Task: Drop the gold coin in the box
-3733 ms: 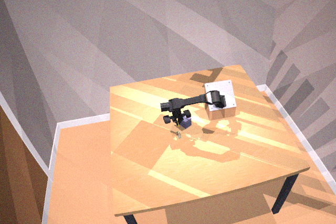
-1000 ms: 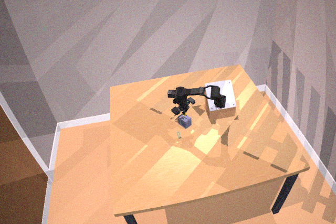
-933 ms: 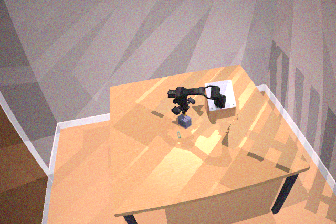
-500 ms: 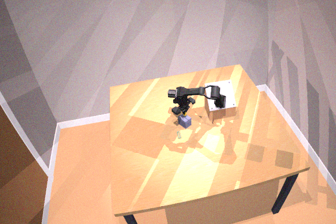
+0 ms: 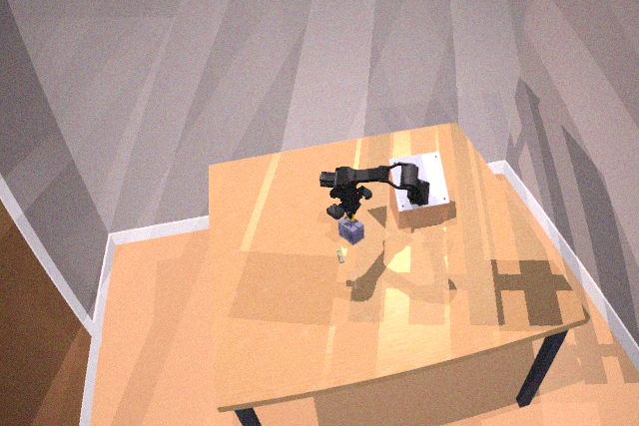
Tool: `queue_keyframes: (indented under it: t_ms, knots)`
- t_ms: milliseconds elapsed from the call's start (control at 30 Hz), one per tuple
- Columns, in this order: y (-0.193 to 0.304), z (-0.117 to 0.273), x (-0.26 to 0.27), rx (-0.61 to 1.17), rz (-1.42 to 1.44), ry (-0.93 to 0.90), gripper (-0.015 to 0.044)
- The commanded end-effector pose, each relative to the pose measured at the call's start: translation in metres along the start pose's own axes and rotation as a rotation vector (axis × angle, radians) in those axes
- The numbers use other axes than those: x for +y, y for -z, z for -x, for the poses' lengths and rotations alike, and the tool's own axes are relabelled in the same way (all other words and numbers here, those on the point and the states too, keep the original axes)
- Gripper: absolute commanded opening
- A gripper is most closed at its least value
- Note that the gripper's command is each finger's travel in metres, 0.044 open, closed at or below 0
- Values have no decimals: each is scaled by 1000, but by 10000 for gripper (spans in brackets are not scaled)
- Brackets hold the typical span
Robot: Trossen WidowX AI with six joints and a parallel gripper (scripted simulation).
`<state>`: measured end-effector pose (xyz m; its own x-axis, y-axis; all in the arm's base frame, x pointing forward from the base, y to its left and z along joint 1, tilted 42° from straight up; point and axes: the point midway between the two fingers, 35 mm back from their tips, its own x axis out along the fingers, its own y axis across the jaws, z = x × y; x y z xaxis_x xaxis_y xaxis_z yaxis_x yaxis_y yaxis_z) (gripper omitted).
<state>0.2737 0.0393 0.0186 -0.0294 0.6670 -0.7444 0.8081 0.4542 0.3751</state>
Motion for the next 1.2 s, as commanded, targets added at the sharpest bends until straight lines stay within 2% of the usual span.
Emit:
queue_keyframes:
  t_ms: [0, 633, 833, 1133, 1167]
  knots:
    - [1, -3, 0, 4, -7, -1, 0]
    - [1, -13, 0, 4, -5, -2, 0]
    - [0, -11, 0, 1, 1, 0, 157]
    - [0, -11, 0, 1, 1, 0, 161]
    - [0, -10, 1, 1, 1, 0, 187]
